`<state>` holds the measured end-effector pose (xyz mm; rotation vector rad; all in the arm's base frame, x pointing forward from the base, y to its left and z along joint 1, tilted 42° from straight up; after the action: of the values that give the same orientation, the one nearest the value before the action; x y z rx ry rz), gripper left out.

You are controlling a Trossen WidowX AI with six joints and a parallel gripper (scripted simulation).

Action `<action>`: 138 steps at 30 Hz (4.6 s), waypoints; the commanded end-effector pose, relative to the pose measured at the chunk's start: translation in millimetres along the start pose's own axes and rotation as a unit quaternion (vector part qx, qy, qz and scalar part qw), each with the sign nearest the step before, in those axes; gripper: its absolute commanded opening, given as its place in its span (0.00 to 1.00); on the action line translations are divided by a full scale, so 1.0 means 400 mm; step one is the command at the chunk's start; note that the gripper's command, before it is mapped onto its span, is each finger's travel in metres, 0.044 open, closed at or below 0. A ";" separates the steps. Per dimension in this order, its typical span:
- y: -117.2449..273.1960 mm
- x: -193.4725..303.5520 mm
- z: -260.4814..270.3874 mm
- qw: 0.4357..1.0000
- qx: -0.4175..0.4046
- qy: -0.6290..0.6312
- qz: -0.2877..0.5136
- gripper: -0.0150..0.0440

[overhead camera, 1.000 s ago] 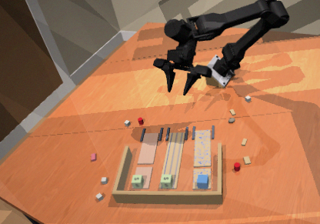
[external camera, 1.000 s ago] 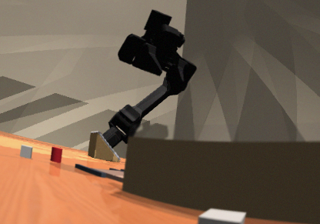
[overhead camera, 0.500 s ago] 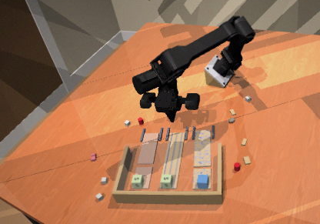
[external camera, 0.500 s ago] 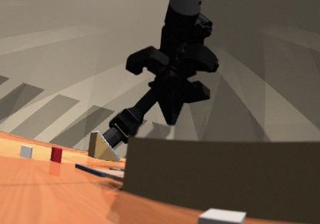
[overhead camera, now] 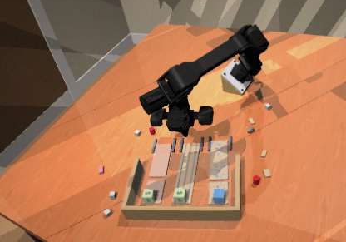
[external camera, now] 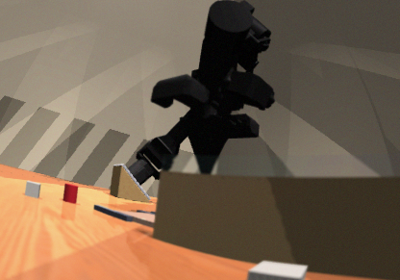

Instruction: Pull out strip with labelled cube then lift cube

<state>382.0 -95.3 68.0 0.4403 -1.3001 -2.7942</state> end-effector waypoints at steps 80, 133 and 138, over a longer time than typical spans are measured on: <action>-0.161 0.003 0.011 1.000 -0.004 -0.004 0.003 0.25; -0.171 0.060 0.001 1.000 -0.003 -0.004 0.004 0.25; -0.171 0.080 -0.002 1.000 -0.003 -0.005 0.004 0.25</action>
<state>366.2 -58.3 13.9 0.4426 -1.2947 -2.8138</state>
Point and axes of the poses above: the point midway between the two fingers, 35 mm back from their tips, its own y axis back along the fingers, its own z axis across the jaws, x = y × z, the point moved 3 cm from there along y, back along the fingers, and after that the axes turned 5 degrees about -y, right-handed, at the moved point
